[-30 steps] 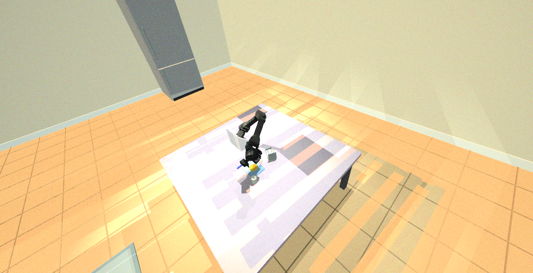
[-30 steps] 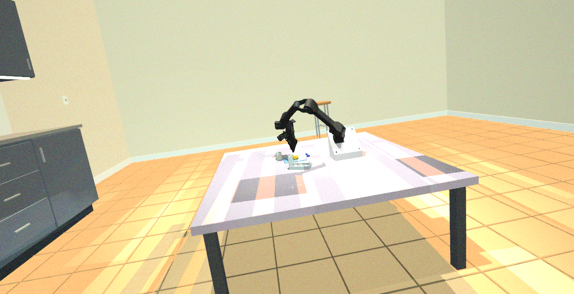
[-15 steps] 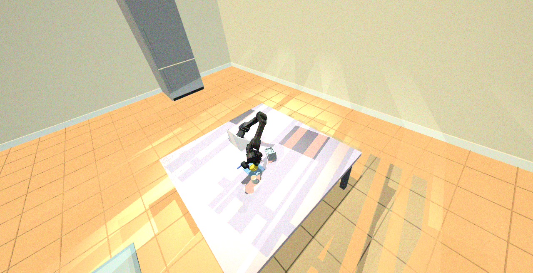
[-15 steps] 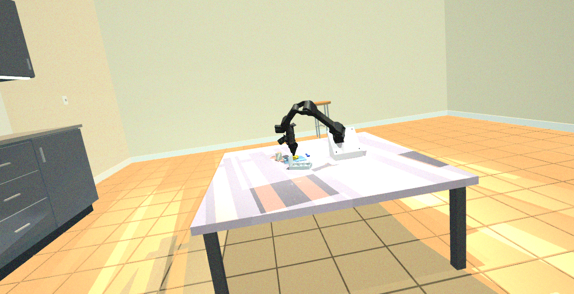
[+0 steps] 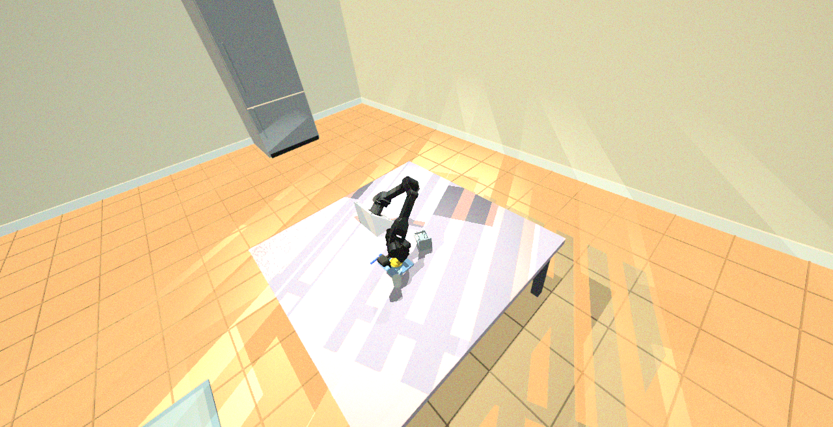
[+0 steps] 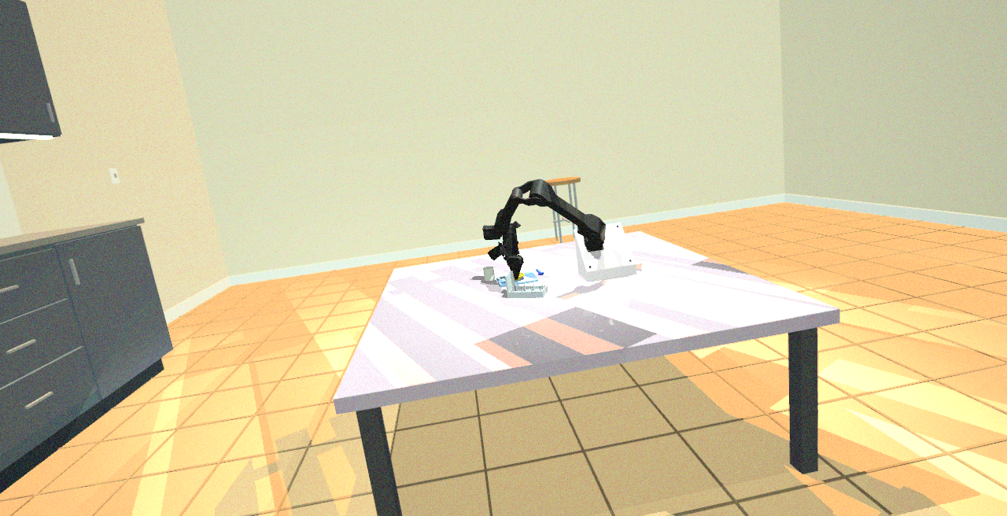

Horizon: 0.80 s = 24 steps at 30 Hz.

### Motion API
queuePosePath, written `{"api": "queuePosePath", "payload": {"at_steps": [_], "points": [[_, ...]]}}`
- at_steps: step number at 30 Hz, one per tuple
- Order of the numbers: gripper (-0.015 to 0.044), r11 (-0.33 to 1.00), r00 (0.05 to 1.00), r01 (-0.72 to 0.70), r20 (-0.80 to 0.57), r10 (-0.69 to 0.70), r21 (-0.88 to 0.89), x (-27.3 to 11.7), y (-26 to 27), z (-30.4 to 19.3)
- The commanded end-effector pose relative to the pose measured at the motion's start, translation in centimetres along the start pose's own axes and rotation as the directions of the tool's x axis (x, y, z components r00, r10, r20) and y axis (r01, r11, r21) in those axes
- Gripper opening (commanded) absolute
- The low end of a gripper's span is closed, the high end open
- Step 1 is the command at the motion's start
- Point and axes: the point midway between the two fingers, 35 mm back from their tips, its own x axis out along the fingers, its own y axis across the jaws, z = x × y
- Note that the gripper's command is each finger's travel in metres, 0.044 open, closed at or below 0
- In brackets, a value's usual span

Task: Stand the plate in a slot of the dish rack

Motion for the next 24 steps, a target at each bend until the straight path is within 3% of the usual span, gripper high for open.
{"api": "queuePosePath", "payload": {"at_steps": [1, 10, 20, 24], "points": [[0.0400, 1.000, 1.000, -0.008, -0.003, 0.008, 0.010, 0.60, 0.17, -0.32], [0.0394, 1.000, 1.000, -0.008, -0.003, 0.008, 0.010, 0.63, 0.17, -0.33], [0.0328, 1.000, 1.000, -0.008, -0.003, 0.008, 0.010, 0.63, 0.17, -0.33], [0.0223, 1.000, 1.000, -0.005, -0.002, 0.005, 0.011, -0.16, 0.03, -0.10]]}}
